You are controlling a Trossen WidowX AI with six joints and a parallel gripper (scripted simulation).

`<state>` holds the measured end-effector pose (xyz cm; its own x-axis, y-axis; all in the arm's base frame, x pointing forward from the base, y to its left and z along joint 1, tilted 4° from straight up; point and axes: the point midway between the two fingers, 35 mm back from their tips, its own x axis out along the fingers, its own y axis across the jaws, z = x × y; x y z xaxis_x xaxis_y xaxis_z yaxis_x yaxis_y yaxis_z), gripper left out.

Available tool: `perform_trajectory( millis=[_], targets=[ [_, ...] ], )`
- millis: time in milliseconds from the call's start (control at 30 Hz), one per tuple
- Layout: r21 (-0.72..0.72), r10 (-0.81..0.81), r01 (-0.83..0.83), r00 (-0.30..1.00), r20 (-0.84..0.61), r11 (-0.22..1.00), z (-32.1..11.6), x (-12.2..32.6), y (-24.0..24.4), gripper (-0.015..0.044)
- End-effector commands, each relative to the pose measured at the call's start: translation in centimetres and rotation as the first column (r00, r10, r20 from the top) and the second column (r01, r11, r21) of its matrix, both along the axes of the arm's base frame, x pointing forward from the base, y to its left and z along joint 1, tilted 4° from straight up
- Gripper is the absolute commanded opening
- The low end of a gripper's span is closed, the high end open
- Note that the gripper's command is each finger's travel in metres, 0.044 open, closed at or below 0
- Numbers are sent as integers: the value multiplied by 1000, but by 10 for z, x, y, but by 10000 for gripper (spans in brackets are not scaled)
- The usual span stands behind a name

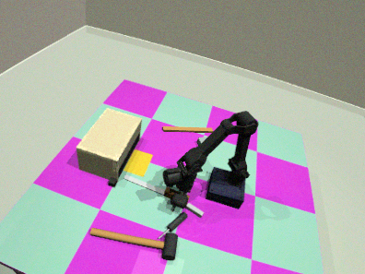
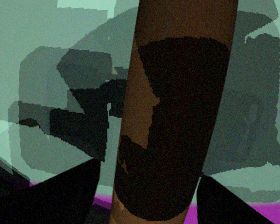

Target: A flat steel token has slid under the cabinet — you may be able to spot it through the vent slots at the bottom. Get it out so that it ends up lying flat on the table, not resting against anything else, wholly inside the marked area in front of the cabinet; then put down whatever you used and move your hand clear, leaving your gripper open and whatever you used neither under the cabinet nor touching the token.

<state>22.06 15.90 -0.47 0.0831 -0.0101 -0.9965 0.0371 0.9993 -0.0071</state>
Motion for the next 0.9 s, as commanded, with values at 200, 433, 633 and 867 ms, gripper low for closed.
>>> perform_trajectory(
  millis=[200, 433, 633, 867],
  targets=[
    [1, 0, 0, 1000, 0, 1000, 0, 0, 0, 98],
    [1, 0, 0, 1000, 0, 1000, 0, 0, 0, 0],
    [1, -10, 10, 1000, 1, 1000, 1, 4, 0, 0],
    [1, -28, 28, 1000, 1, 1000, 2, 15, -1, 0]
  ],
)
